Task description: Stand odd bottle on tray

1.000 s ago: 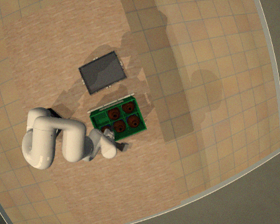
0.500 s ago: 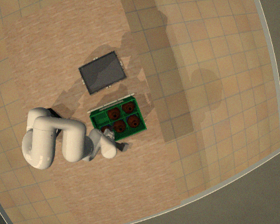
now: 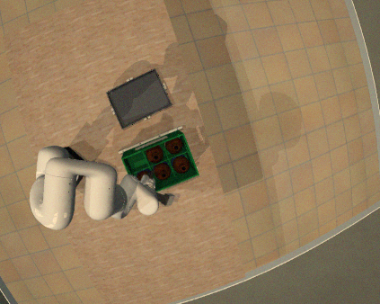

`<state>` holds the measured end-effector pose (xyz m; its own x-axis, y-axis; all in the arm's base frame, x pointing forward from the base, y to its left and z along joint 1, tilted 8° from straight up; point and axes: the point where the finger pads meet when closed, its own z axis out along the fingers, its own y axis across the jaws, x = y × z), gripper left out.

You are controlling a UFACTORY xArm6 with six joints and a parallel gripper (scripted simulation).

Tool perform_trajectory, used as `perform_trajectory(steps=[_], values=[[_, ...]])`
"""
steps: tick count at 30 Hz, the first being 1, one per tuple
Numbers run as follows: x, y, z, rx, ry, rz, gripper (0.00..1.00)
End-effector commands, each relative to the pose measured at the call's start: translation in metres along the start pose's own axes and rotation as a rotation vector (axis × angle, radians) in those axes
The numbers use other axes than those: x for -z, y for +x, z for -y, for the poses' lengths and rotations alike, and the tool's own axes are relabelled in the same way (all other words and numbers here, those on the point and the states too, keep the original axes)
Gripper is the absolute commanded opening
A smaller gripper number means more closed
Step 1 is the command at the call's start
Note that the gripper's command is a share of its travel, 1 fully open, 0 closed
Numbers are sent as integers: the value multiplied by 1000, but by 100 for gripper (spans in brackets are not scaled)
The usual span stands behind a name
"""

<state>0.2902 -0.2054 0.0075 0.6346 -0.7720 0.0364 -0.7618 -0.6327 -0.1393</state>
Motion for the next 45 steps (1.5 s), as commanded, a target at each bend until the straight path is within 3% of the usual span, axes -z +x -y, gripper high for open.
perform_trajectory(steps=[1,10,32,45], values=[[3,1,0,0,1,-3,65],[15,1,0,0,1,-3,65],[77,1,0,0,1,-3,65],[86,1,0,0,1,-3,65]])
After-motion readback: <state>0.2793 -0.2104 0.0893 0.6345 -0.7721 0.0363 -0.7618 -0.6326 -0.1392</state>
